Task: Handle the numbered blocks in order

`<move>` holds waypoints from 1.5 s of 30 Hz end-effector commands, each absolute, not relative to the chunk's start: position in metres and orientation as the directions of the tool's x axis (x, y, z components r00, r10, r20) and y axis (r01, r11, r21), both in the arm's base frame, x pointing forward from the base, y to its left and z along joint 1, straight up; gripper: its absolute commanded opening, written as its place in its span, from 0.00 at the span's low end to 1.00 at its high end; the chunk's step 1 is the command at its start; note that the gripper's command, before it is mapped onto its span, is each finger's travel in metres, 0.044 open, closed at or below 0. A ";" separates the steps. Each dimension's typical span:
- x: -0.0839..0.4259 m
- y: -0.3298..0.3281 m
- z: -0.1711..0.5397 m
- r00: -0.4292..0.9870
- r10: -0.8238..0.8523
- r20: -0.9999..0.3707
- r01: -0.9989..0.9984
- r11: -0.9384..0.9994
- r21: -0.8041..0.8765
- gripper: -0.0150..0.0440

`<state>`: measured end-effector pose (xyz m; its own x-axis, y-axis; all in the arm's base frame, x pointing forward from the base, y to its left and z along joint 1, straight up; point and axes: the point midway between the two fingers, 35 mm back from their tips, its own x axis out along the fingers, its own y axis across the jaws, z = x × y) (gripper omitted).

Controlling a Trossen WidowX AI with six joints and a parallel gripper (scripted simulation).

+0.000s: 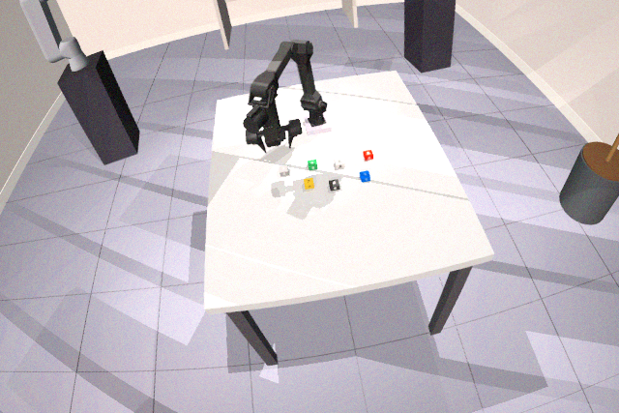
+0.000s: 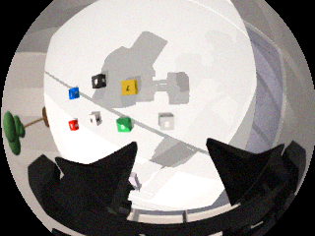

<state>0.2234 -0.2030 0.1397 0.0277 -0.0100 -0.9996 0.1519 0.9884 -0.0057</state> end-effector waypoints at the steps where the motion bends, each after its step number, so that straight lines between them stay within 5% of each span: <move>1: 0.220 -0.203 0.142 0.021 -0.017 -1.000 0.164 0.986 -0.014 0.93; 15: 0.220 -0.201 0.142 0.021 -0.017 -1.000 0.164 0.986 -0.013 0.93; 23: 0.221 -0.099 0.140 0.022 -0.008 -1.000 0.164 0.986 -0.004 0.93; 45: 0.221 -0.095 0.140 0.022 -0.007 -1.000 0.164 0.986 -0.004 0.93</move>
